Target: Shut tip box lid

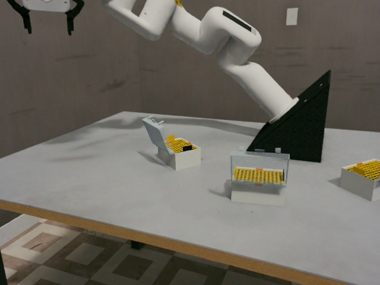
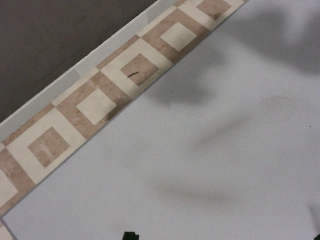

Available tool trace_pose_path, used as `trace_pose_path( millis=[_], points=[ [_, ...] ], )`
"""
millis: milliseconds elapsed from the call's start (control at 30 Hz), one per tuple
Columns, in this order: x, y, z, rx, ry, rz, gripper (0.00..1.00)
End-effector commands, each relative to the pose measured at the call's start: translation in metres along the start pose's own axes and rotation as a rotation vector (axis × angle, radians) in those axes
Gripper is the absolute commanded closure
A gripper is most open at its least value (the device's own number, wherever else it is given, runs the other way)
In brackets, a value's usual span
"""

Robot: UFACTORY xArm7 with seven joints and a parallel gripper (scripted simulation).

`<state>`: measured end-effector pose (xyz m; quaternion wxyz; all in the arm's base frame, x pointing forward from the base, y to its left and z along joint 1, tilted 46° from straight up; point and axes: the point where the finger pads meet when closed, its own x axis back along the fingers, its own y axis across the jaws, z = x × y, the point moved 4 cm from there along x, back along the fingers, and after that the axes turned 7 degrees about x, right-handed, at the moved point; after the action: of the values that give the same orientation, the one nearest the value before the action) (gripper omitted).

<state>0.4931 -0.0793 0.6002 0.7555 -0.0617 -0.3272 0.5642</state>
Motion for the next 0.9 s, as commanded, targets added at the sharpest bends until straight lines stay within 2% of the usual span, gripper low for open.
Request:
trace_pose_path(
  millis=[0, 300, 433, 500, 800, 867],
  points=[
    [0.011, 0.003, -0.001, 0.061, -0.002, 0.024, 0.00],
    [0.047, 0.017, -0.009, 0.347, 0.009, 0.116, 0.00],
    [0.058, 0.022, -0.011, 0.474, 0.022, 0.154, 0.00],
    [0.058, 0.022, -0.011, 0.474, 0.022, 0.154, 0.00],
    [0.086, 0.040, -0.019, 0.761, 0.066, 0.230, 0.00],
    [0.087, 0.041, -0.019, 0.824, 0.077, 0.246, 0.00]
  ],
)
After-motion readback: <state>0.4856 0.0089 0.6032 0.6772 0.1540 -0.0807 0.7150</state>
